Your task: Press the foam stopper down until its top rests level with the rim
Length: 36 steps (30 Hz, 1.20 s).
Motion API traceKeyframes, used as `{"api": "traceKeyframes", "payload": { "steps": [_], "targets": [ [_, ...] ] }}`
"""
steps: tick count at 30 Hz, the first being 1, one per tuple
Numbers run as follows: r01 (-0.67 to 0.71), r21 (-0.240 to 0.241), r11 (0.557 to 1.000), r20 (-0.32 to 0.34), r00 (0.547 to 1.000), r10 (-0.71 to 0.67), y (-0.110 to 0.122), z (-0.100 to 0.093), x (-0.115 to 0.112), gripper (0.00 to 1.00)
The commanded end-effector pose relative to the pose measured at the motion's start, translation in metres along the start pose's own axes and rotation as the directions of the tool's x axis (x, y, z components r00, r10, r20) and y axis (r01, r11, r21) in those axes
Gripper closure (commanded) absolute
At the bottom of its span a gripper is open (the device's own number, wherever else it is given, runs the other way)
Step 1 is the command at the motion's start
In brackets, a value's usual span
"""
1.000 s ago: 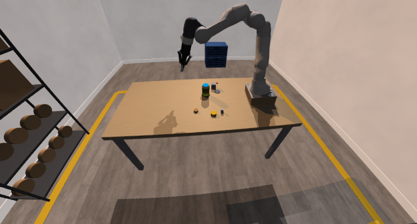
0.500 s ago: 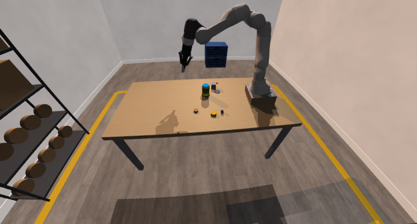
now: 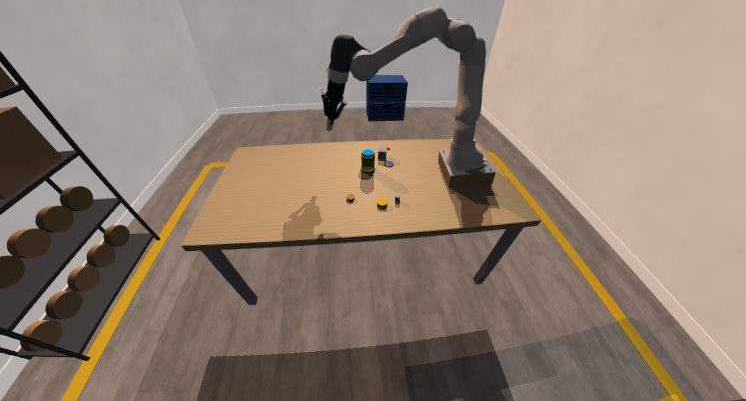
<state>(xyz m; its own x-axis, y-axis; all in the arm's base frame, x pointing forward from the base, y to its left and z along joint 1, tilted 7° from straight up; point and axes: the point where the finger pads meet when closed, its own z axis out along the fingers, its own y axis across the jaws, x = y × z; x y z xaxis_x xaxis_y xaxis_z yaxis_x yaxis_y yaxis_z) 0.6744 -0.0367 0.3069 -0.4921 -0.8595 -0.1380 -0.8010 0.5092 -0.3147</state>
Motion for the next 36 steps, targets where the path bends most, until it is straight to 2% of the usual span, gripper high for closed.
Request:
{"api": "traceKeyframes", "payload": {
  "steps": [1, 3, 4, 20, 21, 36],
  "targets": [
    [-0.019, 0.003, 1.0, 0.001, 1.0, 0.019, -0.001, -0.001, 0.001, 1.0],
    [-0.019, 0.003, 1.0, 0.001, 1.0, 0.019, -0.001, -0.001, 0.001, 1.0],
    [-0.07, -0.009, 0.998, -0.004, 0.998, 0.07, 0.007, 0.005, 0.008, 1.0],
    [-0.07, -0.009, 0.998, -0.004, 0.998, 0.07, 0.007, 0.005, 0.008, 1.0],
    [-0.12, -0.02, 0.993, -0.011, 0.993, 0.12, 0.015, 0.011, 0.014, 1.0],
    [-0.12, -0.02, 0.993, -0.011, 0.993, 0.12, 0.015, 0.011, 0.014, 1.0]
  ]
}}
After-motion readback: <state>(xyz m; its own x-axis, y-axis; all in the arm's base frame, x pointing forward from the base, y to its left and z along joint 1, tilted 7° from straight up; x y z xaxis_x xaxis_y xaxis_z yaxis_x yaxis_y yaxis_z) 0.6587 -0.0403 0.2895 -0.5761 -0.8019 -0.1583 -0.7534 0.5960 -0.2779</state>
